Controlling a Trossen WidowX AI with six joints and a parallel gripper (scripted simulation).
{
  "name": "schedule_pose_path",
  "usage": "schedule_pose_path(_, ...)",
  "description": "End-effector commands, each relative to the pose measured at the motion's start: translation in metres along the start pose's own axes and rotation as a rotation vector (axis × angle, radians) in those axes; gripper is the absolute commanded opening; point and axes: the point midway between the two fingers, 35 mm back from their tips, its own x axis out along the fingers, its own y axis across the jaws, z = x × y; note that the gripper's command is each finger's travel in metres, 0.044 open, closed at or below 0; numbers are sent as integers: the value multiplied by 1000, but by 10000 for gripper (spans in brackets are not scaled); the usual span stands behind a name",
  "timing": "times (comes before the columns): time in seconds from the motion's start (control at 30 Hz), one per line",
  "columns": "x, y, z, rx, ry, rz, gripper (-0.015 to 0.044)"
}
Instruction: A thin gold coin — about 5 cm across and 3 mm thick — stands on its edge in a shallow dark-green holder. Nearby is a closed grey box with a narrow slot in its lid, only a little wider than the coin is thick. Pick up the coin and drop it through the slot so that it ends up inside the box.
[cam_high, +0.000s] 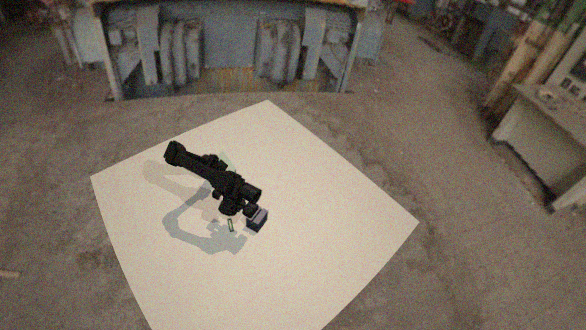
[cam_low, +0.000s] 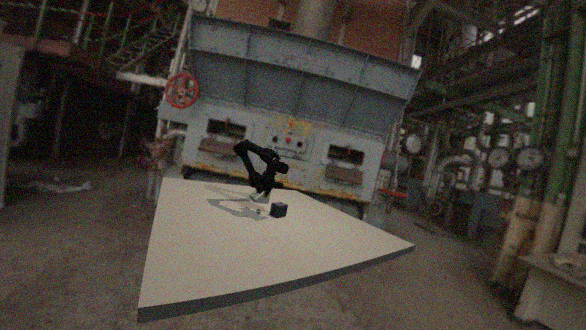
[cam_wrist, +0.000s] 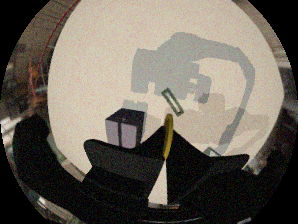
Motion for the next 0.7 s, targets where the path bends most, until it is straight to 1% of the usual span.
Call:
schedule_pose_path(0.0,-2,9,-4,10,6,8,0)
schedule_pose_path(0.67,-2,48,-37,11,7,9,0)
